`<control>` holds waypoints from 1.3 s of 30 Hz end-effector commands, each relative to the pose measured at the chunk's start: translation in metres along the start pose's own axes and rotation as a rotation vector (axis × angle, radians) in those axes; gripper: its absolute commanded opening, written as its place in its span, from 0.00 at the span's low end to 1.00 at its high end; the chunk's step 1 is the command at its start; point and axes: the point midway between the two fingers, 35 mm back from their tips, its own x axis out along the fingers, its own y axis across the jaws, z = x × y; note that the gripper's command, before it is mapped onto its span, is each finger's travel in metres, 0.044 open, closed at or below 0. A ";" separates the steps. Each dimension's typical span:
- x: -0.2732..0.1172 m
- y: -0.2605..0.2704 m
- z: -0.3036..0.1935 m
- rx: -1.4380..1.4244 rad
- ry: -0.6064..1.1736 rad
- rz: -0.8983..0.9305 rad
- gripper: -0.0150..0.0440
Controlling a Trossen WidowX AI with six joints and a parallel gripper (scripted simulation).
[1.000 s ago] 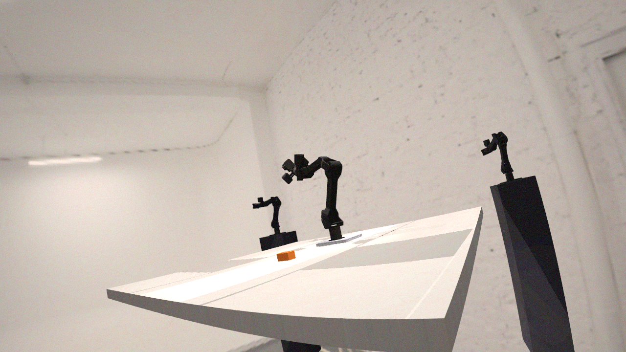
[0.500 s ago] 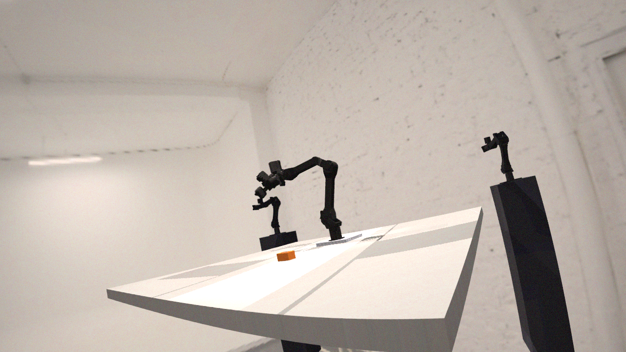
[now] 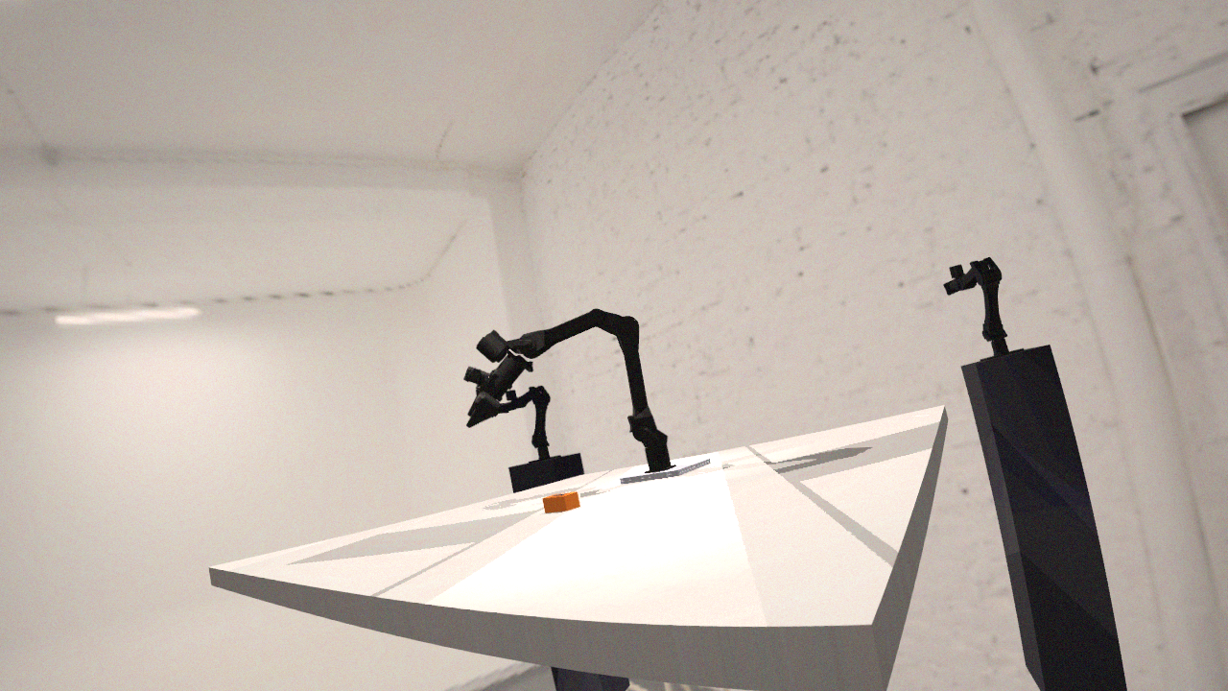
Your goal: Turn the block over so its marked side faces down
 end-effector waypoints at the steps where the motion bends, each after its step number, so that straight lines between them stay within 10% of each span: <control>1: 0.003 0.068 -0.001 -0.057 0.078 0.168 1.00; 18: -0.101 0.314 -0.089 -0.482 0.592 0.664 1.00; 39: -0.089 0.354 -0.134 -0.527 0.646 0.677 1.00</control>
